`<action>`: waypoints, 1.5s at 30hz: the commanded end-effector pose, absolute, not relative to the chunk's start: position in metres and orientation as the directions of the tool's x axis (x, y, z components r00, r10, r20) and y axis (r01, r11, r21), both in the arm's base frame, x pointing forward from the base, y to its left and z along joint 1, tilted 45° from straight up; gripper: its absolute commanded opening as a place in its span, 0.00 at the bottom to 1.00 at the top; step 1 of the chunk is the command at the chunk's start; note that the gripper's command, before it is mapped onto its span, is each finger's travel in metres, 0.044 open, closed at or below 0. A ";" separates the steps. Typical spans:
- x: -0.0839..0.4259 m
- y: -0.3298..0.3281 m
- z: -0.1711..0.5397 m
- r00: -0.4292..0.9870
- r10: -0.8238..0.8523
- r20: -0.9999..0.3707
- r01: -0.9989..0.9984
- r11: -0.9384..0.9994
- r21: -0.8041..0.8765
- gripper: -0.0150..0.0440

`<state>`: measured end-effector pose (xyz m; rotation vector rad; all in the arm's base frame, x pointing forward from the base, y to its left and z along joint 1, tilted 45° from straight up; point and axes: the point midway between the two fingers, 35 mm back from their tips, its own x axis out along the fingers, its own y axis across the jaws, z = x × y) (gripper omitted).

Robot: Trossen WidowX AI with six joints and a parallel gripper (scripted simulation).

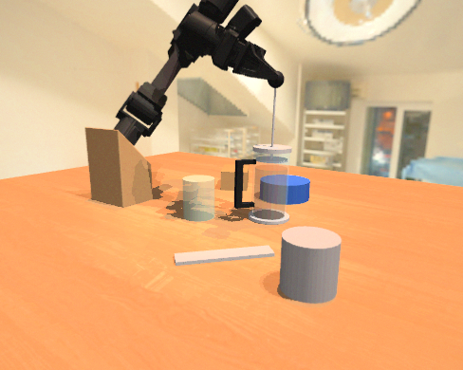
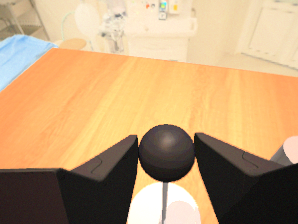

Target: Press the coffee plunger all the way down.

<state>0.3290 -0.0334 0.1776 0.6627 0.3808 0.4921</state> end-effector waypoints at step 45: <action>0.339 0.025 0.115 0.814 0.548 -0.190 -0.299 0.677 0.673 0.47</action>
